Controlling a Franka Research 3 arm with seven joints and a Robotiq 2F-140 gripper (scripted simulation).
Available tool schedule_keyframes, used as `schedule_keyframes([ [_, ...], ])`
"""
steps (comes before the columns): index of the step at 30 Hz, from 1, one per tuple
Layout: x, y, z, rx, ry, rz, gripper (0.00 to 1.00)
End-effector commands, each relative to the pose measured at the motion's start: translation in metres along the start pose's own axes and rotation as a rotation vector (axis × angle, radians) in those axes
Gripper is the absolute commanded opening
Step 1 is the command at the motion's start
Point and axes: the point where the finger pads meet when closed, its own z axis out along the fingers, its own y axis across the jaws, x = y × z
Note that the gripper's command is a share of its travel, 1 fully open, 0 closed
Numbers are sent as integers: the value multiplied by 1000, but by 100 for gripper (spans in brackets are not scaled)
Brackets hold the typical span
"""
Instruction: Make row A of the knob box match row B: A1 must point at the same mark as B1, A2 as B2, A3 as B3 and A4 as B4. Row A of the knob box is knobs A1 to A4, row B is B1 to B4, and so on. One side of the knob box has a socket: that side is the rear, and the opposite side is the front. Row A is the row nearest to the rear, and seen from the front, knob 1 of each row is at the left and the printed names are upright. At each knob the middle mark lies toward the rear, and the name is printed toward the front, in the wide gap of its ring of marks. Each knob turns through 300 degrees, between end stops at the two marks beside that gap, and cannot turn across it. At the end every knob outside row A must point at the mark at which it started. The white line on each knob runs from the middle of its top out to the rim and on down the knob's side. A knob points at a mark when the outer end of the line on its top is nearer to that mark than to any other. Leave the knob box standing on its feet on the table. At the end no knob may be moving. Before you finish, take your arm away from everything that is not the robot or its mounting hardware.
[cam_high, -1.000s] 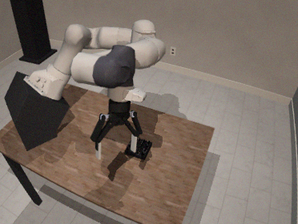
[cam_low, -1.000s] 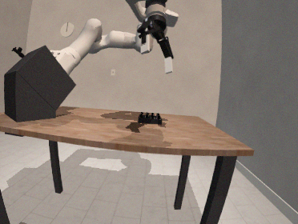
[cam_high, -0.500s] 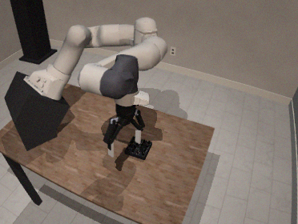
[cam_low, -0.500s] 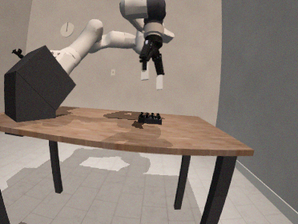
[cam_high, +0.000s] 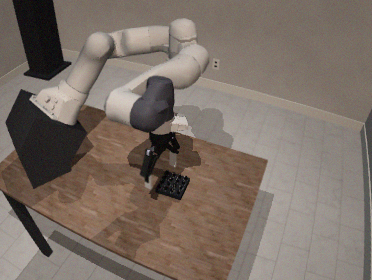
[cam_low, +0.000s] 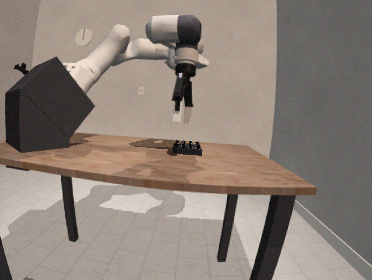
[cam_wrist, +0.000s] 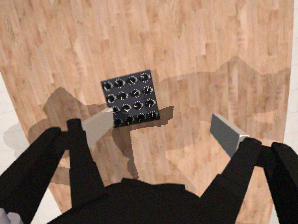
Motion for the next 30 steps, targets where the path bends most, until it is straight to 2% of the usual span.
schedule_keyframes([
  [1, -12, -23, 10, 42, -7, -150, 100],
  [6, -23, -39, 17, 71, -18, -188, 100],
  [30, -23, -39, 17, 72, -19, -189, 100],
])
